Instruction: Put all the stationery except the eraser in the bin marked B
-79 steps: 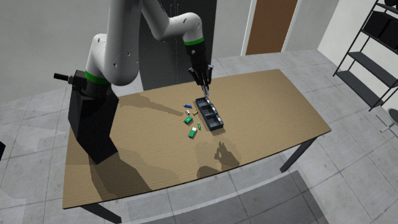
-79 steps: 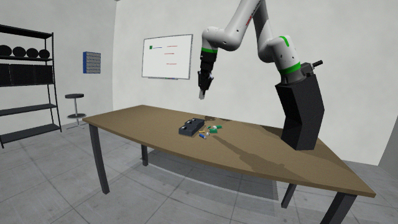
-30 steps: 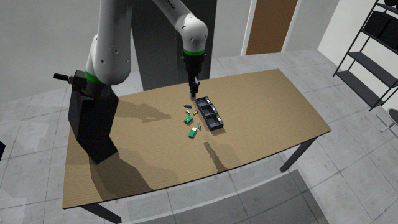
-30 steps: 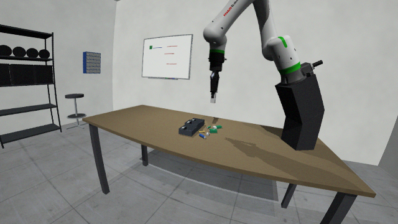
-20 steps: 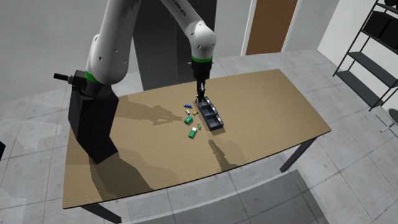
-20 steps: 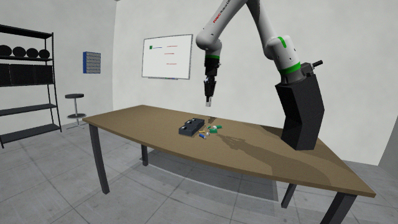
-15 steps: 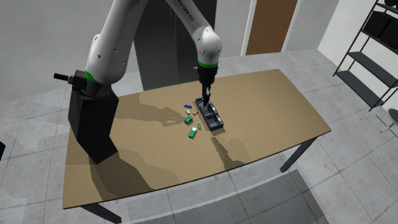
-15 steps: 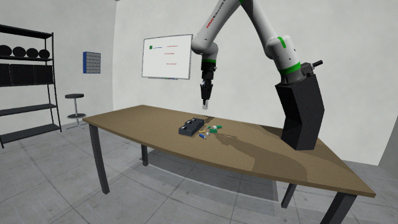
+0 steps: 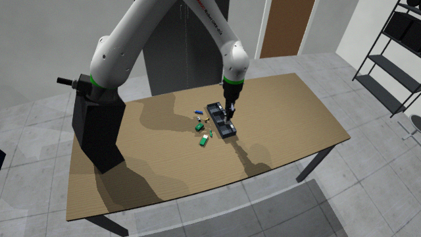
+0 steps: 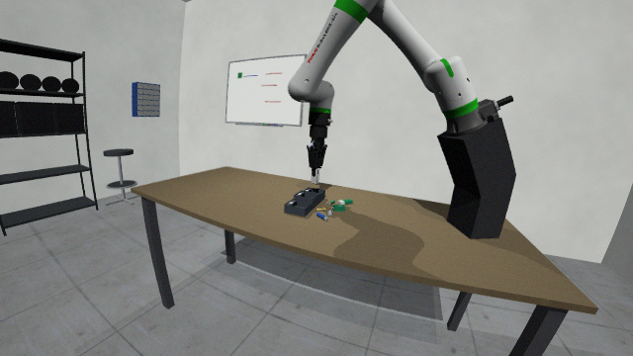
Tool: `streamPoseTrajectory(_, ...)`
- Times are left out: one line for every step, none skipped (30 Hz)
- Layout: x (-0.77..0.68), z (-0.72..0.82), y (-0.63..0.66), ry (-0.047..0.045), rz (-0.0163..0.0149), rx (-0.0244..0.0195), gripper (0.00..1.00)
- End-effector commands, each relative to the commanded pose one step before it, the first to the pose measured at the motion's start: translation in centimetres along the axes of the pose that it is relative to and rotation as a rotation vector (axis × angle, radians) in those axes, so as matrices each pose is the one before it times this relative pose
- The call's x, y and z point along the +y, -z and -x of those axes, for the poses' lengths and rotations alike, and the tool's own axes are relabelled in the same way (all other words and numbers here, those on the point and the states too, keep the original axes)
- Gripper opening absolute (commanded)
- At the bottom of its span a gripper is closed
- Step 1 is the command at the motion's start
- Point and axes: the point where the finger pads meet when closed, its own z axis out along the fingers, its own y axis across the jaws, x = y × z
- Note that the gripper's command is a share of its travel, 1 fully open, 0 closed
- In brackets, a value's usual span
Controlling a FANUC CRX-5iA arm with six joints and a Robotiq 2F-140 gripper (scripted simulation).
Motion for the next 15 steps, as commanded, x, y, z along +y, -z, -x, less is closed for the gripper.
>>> streamPoseTrajectory(0.030, -0.140, -0.389, 0.00004, -0.00196, -0.00143, 0.05)
streamPoseTrajectory(0.000, 0.000, 0.000, 0.00000, 0.00000, 0.00000, 0.05)
streamPoseTrajectory(0.000, 0.000, 0.000, 0.00000, 0.00000, 0.00000, 0.05)
streamPoseTrajectory(0.000, 0.000, -0.267, 0.00000, 0.00000, 0.00000, 0.05)
streamPoseTrajectory(0.000, 0.000, -0.267, 0.00000, 0.00000, 0.00000, 0.05)
streamPoseTrajectory(0.000, 0.000, -0.267, 0.00000, 0.00000, 0.00000, 0.05)
streamPoseTrajectory(0.000, 0.000, -0.267, 0.00000, 0.00000, 0.00000, 0.05)
streamPoseTrajectory(0.000, 0.000, -0.267, 0.00000, 0.00000, 0.00000, 0.05)
streamPoseTrajectory(0.000, 0.000, -0.267, 0.00000, 0.00000, 0.00000, 0.05)
streamPoseTrajectory(0.000, 0.000, -0.267, 0.00000, 0.00000, 0.00000, 0.05)
streamPoseTrajectory(0.000, 0.000, -0.267, 0.00000, 0.00000, 0.00000, 0.05)
streamPoseTrajectory(0.000, 0.000, -0.267, 0.00000, 0.00000, 0.00000, 0.05)
streamPoseTrajectory(0.000, 0.000, -0.267, 0.00000, 0.00000, 0.00000, 0.05)
streamPoseTrajectory(0.000, 0.000, -0.267, 0.00000, 0.00000, 0.00000, 0.05)
streamPoseTrajectory(0.000, 0.000, -0.267, 0.00000, 0.00000, 0.00000, 0.05)
